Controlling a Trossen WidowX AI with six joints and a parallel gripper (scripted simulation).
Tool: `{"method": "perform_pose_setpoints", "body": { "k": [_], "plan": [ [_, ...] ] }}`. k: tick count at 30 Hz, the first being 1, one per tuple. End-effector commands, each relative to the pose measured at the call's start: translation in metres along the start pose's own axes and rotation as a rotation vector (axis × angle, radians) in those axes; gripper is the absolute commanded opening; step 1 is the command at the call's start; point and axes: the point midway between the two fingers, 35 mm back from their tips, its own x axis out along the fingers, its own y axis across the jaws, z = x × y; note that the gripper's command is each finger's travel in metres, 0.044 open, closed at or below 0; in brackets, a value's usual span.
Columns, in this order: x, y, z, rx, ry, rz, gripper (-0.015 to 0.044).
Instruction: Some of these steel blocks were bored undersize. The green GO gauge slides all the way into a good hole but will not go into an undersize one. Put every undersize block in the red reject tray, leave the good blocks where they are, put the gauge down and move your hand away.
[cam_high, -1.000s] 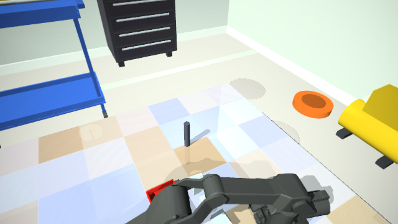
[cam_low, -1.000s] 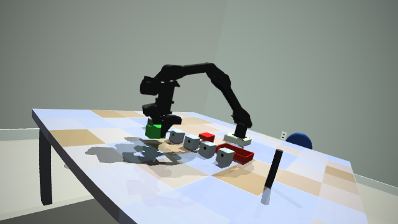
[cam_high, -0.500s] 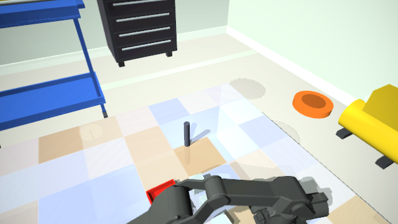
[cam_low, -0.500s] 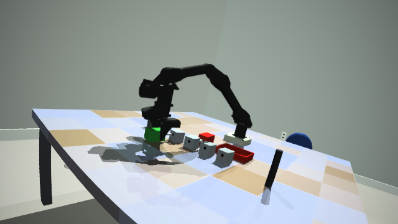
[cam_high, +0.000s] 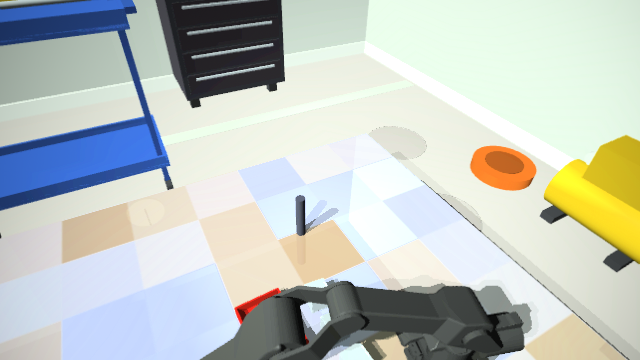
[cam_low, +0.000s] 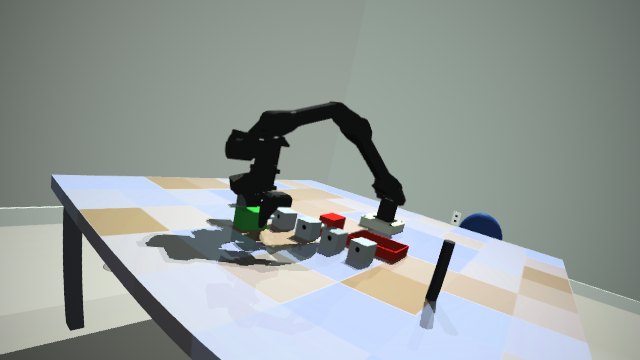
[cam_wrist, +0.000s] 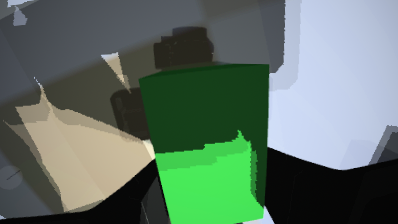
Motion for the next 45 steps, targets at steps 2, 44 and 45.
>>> {"method": "perform_pose_setpoints", "body": {
  "k": [2, 44, 45],
  "plan": [
    [-0.0067, 0.0006, 0.0003, -0.002, -0.021, 0.003, 0.0000],
    [-0.0062, 0.0011, 0.0002, -0.002, -0.025, 0.003, 0.0000],
    [-0.0062, 0.0011, -0.0001, -0.002, -0.025, 0.003, 0.0000]
  ]
}}
